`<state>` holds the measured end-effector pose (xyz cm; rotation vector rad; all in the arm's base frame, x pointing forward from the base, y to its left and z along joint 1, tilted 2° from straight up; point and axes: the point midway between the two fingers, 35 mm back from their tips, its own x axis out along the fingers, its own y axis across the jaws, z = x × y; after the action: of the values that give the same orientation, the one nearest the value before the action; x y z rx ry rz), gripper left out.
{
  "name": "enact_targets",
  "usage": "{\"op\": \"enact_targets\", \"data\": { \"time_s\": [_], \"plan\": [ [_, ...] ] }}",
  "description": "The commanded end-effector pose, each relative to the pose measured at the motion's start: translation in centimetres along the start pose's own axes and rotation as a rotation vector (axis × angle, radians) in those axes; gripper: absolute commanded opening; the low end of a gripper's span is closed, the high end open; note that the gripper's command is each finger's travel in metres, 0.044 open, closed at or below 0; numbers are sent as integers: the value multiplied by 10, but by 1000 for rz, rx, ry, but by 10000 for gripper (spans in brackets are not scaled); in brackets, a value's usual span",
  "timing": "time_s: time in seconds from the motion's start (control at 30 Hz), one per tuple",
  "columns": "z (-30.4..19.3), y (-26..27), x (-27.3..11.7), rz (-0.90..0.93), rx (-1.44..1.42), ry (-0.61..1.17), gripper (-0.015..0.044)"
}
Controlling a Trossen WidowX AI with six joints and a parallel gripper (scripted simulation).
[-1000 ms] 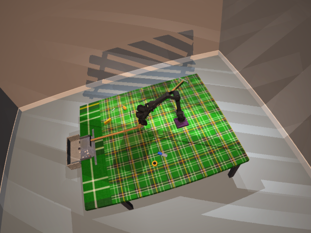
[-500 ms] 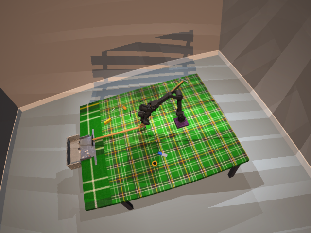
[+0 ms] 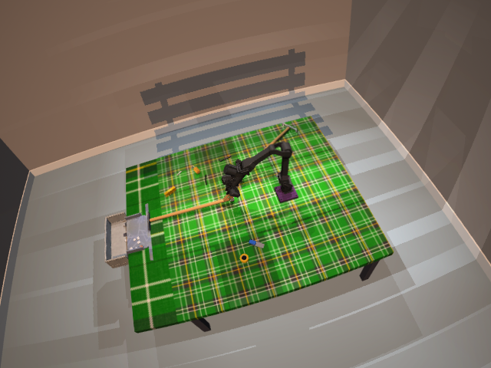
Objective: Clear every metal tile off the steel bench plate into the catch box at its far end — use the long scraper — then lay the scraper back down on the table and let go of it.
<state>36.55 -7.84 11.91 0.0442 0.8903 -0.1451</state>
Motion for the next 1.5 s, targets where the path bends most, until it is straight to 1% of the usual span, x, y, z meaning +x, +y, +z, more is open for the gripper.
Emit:
{"op": "enact_targets", "data": {
  "time_s": [0.0,0.57,0.97,1.13,1.47],
  "plan": [
    [-5,1,-5,2,-5,-11,0],
    [-28,3,-15,2,-4,-11,0],
    [-24,2,-11,0,0,-3,315],
    [-23,2,-20,0,0,-3,440],
    [-22,2,-45,0,0,-2,440]
  ]
}}
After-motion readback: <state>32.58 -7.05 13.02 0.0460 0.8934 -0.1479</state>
